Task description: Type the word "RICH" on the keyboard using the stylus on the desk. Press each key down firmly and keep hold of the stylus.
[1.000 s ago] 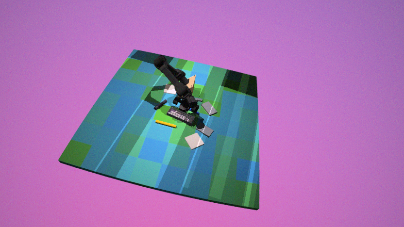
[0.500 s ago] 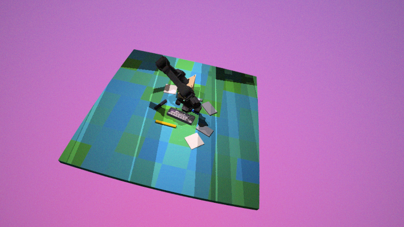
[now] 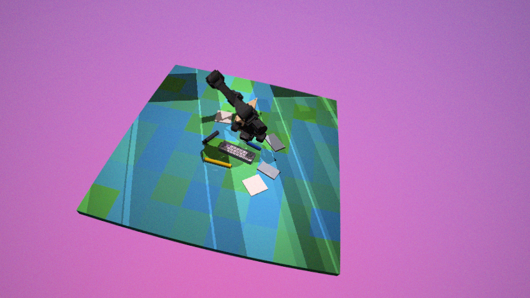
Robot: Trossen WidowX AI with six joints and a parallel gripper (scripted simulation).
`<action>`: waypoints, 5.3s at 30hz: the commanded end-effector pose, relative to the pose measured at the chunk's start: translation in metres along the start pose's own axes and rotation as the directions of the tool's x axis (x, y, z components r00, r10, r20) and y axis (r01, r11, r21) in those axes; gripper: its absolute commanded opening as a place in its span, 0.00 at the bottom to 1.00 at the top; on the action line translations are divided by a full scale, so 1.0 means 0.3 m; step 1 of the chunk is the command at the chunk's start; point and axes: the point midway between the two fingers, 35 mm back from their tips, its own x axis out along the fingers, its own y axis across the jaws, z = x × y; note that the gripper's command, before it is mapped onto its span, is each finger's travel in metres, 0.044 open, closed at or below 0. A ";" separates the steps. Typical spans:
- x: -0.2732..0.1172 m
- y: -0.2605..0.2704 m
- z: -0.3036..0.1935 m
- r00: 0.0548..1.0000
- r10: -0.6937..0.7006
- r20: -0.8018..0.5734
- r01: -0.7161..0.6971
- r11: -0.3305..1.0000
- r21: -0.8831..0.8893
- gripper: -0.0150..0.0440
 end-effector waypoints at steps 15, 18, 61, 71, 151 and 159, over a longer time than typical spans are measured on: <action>0.000 0.000 0.000 1.000 0.000 0.000 0.000 1.000 0.000 0.25; 0.000 0.000 0.000 1.000 0.000 0.000 0.000 1.000 0.000 0.25; 0.149 0.088 -0.225 0.870 -0.490 -0.055 -0.008 0.099 -0.995 0.51; 0.170 0.088 -0.222 0.870 -0.491 -0.055 -0.007 0.099 -0.995 0.51; 0.306 0.089 -0.223 0.870 -0.489 -0.060 -0.008 0.107 -0.994 0.25; 0.173 0.091 -0.222 0.871 -0.488 -0.060 -0.009 0.106 -0.994 0.25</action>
